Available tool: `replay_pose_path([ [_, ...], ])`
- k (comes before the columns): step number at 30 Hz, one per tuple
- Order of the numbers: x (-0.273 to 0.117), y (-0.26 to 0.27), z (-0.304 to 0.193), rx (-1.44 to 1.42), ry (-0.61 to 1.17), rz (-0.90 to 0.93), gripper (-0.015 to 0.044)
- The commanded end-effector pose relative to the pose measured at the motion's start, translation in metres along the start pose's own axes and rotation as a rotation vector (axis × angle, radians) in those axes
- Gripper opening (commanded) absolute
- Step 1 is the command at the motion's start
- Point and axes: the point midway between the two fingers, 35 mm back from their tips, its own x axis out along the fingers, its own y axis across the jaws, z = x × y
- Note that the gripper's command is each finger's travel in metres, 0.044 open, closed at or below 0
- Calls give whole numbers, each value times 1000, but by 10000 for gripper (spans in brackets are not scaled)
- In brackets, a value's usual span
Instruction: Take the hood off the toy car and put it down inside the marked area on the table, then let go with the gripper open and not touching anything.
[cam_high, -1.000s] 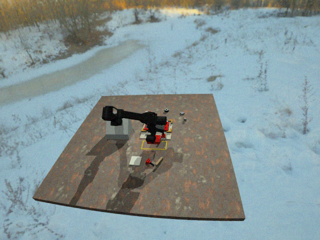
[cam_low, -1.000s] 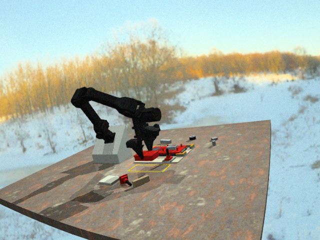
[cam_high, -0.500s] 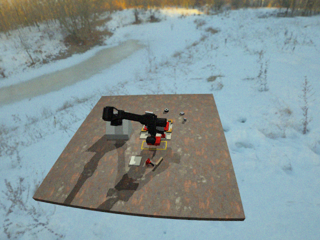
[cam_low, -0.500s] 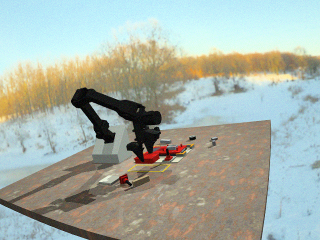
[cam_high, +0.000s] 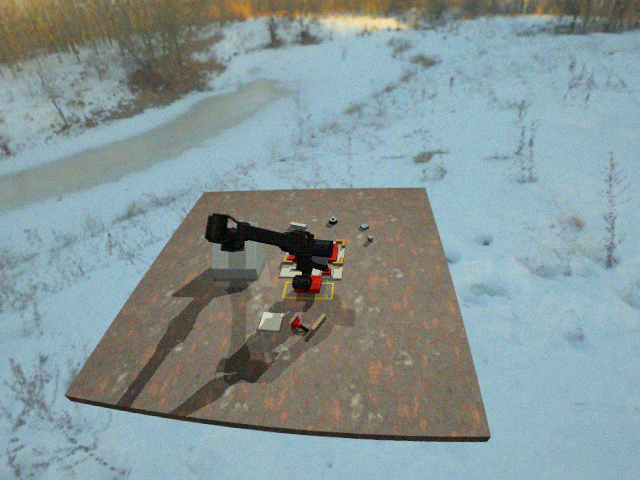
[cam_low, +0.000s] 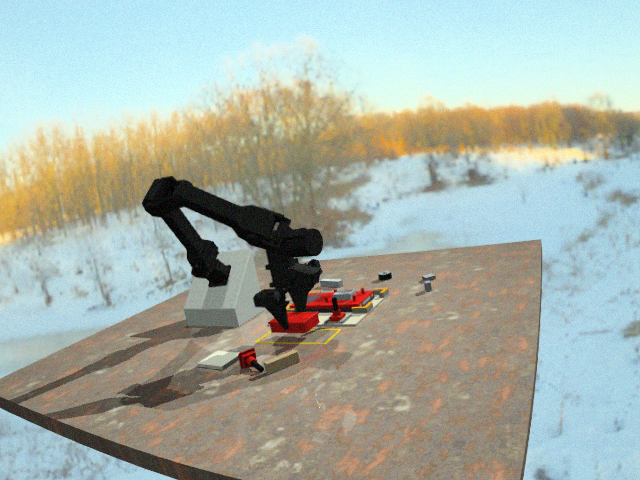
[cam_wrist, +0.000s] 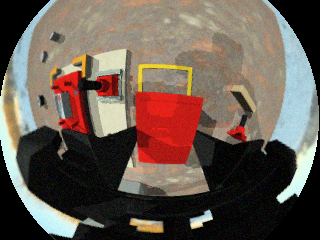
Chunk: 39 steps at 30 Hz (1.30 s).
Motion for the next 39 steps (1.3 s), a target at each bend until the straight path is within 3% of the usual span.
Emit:
replay_pose_path([
  [1, 4, 2, -2, -8, 4, 2, 0],
  [39, 20, 2, -2, -8, 4, 2, 0],
])
